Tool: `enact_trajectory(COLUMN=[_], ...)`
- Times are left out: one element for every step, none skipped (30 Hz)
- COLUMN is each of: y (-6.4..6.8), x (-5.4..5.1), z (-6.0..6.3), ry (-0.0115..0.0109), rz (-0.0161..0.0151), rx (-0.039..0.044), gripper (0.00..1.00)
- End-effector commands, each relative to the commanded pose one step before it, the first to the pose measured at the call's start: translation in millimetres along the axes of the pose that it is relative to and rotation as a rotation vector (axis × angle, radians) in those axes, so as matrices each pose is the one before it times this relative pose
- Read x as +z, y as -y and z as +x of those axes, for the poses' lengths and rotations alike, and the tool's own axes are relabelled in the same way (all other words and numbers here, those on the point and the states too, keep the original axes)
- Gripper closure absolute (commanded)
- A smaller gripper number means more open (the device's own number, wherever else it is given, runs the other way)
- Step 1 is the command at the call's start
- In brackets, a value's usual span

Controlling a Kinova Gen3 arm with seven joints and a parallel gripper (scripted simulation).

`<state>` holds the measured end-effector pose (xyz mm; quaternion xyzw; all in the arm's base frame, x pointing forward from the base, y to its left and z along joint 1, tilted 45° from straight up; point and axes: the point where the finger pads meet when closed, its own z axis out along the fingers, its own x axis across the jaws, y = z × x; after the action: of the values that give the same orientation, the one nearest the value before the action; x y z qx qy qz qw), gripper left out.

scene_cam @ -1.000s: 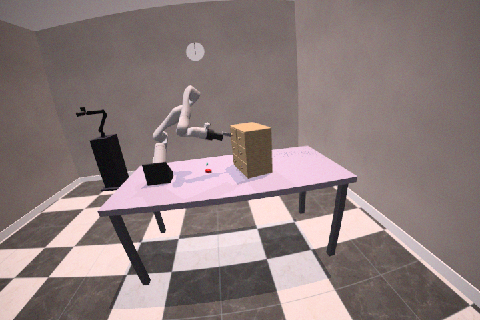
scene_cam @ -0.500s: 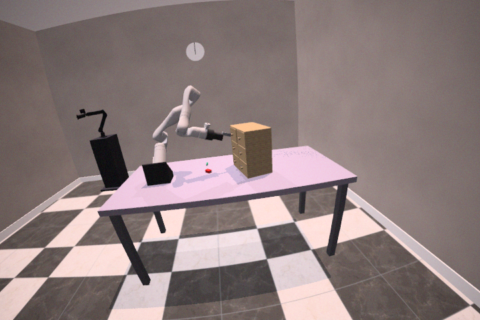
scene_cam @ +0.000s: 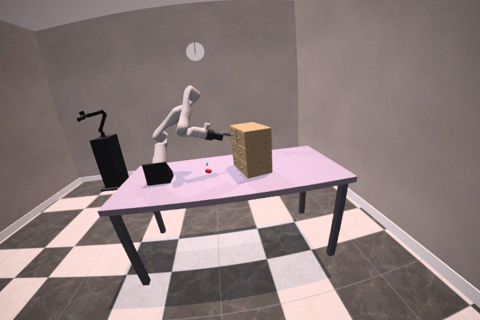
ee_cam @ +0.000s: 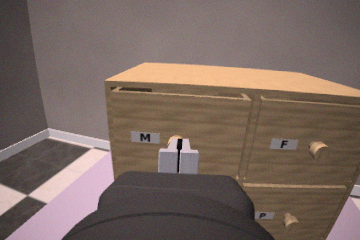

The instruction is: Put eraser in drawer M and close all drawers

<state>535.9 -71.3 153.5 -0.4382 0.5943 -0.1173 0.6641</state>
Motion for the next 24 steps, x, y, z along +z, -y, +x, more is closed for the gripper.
enact_trajectory(y=[0.37, 0.00, 0.00, 0.00, 0.00, 0.00, 0.00, 0.00, 0.00, 0.00, 0.00, 0.00, 0.00, 0.00, -0.03, -0.20, -0.47, -1.37, -3.74, -2.42, -1.59, -1.73, 0.00, 0.00], x=[2.58, 0.00, 0.00, 0.00, 0.00, 0.00, 0.00, 0.00, 0.00, 0.00, 0.00, 0.00, 0.00, 0.00, -0.08, -0.52, -1.25, -2.20, -3.71, -3.82, -4.34, -4.72, 0.00, 0.00], z=[0.56, 0.00, 0.00, 0.00, 0.00, 0.00, 0.00, 0.00, 0.00, 0.00, 0.00, 0.00, 0.00, 0.00, 0.00, 0.00, -0.01, 0.08, -0.66, 0.30, -0.07, -0.07, 0.00, 0.00], ry=[-0.00110, 0.00000, 0.00000, 0.00000, 0.00000, 0.00000, 0.00000, 0.00000, 0.00000, 0.00000, 0.00000, 0.00000, 0.00000, 0.00000, 0.00000, 0.00000, 0.00001, -0.00019, -0.00087, -0.00031, 0.00011, 0.00011, 0.00000, 0.00000], rz=[-0.00255, 0.00000, 0.00000, 0.00000, 0.00000, 0.00000, 0.00000, 0.00000, 0.00000, 0.00000, 0.00000, 0.00000, 0.00000, 0.00000, 0.00000, -0.00001, -0.00002, -0.00056, -0.00324, -0.00084, 0.00007, 0.00008, 0.00000, 0.00000], rx=[-0.00091, 0.00000, 0.00000, 0.00000, 0.00000, 0.00000, 0.00000, 0.00000, 0.00000, 0.00000, 0.00000, 0.00000, 0.00000, 0.00000, 0.00000, -0.00001, -0.00001, 0.00149, 0.00736, 0.00264, 0.00004, 0.00004, 0.00000, 0.00000], gripper=[1.00, 1.00, 1.00, 1.00, 1.00, 1.00, 1.00, 1.00, 1.00, 1.00, 1.00, 1.00, 1.00, 1.00, 1.00, 1.00, 1.00, 1.00, 1.00, 1.00, 1.00, 1.00, 1.00, 1.00])
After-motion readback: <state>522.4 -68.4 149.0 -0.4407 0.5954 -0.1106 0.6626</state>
